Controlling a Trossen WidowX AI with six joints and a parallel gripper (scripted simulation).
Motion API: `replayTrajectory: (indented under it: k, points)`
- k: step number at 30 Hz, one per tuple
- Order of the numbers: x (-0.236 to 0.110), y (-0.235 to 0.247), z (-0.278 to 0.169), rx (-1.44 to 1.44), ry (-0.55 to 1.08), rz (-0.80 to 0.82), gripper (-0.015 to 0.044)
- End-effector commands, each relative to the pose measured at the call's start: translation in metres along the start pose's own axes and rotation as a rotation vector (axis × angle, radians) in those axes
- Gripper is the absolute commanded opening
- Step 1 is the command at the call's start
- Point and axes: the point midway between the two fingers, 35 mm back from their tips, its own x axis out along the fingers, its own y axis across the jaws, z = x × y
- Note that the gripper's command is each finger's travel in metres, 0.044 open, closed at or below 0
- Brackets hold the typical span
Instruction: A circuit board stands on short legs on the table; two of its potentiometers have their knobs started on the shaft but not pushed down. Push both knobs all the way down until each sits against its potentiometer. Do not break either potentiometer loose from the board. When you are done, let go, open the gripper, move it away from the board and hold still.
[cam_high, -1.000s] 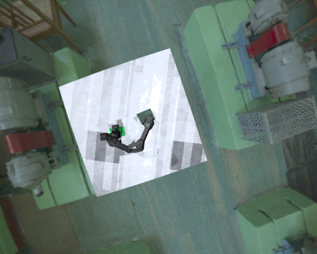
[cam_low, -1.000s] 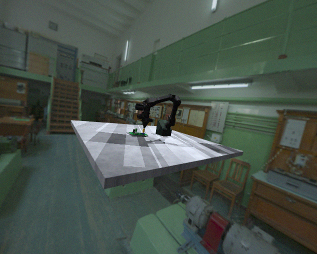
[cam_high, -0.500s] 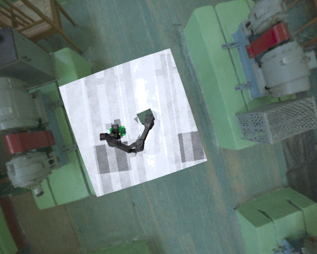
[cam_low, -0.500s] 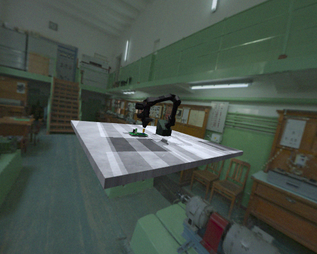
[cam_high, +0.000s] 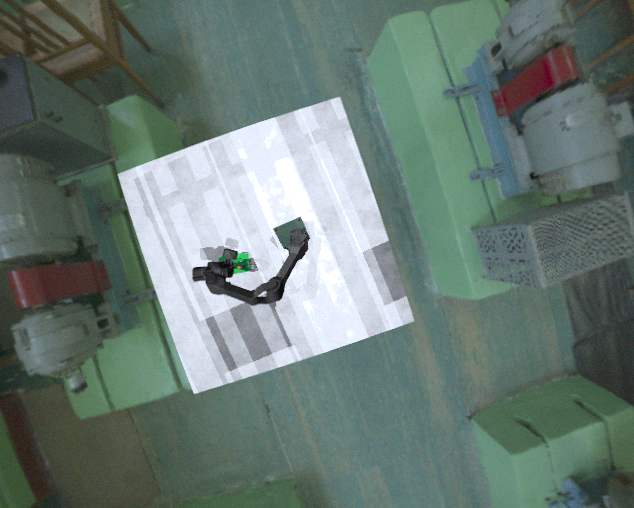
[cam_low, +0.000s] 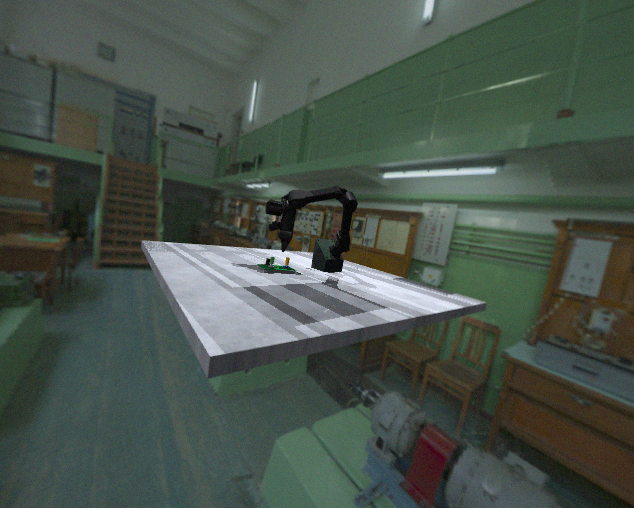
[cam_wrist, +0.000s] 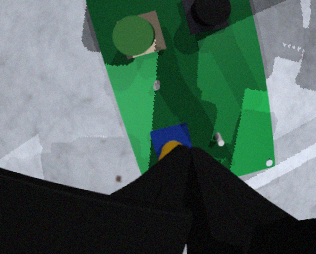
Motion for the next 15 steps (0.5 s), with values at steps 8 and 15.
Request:
replayTrajectory:
  k: [8, 15]
  points:
    - [-0.008, 0.012, 0.017, 0.396, 0.009, 0.012, 0.0000]
    - [-0.013, 0.018, 0.026, 0.639, 0.017, 0.017, 0.0000]
